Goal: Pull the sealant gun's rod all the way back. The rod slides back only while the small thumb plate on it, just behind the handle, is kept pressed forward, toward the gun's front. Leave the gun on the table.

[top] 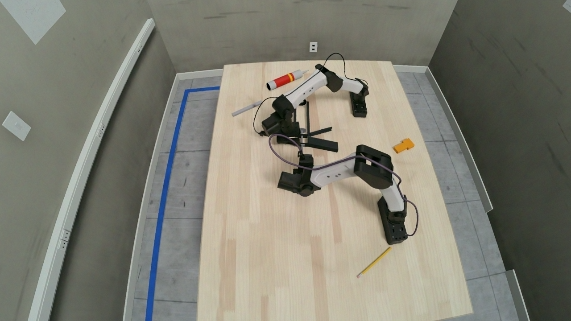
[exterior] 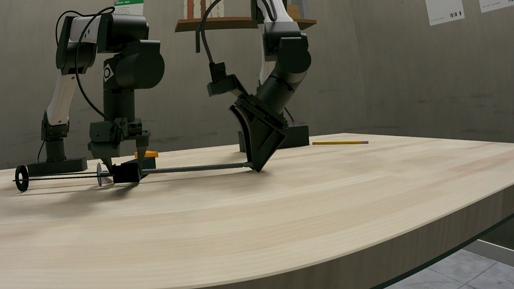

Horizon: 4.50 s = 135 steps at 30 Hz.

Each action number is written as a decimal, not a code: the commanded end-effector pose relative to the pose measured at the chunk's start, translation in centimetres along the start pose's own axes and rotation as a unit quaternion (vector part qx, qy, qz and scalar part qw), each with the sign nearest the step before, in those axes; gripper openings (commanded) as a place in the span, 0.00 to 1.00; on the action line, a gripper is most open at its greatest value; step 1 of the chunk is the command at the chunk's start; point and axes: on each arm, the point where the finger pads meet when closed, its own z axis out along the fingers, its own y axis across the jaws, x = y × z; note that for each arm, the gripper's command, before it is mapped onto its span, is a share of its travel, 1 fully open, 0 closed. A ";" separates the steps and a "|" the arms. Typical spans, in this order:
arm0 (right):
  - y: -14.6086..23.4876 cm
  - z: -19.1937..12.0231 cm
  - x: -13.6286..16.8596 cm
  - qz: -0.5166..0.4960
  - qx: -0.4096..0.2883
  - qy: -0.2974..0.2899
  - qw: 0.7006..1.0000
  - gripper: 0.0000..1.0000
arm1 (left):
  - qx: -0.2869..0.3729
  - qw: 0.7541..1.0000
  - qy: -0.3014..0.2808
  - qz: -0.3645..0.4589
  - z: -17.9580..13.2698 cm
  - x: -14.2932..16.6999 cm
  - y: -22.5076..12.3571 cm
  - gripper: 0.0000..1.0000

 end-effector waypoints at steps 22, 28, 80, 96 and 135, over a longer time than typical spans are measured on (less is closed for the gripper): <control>-2.9 -0.4 0.3 -0.008 0.048 0.005 0.999 0.56 | 0.010 0.999 0.035 -0.018 -2.6 4.0 -1.1 0.34; -2.6 -0.2 0.2 -0.006 0.047 0.003 0.999 0.56 | 0.010 0.999 0.028 -0.016 -2.7 3.9 -1.0 0.34; 0.2 -6.2 -1.0 0.011 -0.019 -0.042 0.999 1.00 | -0.008 1.000 0.007 -0.004 -6.8 1.6 0.4 0.70; -0.5 -5.6 -1.0 0.087 -0.013 -0.095 0.992 1.00 | -0.246 0.964 -0.006 -0.096 -10.3 -10.4 -1.6 0.70; -0.7 -1.6 -0.6 0.088 0.011 -0.066 0.994 1.00 | -0.324 0.871 -0.310 -0.202 -14.3 -22.2 -13.4 0.70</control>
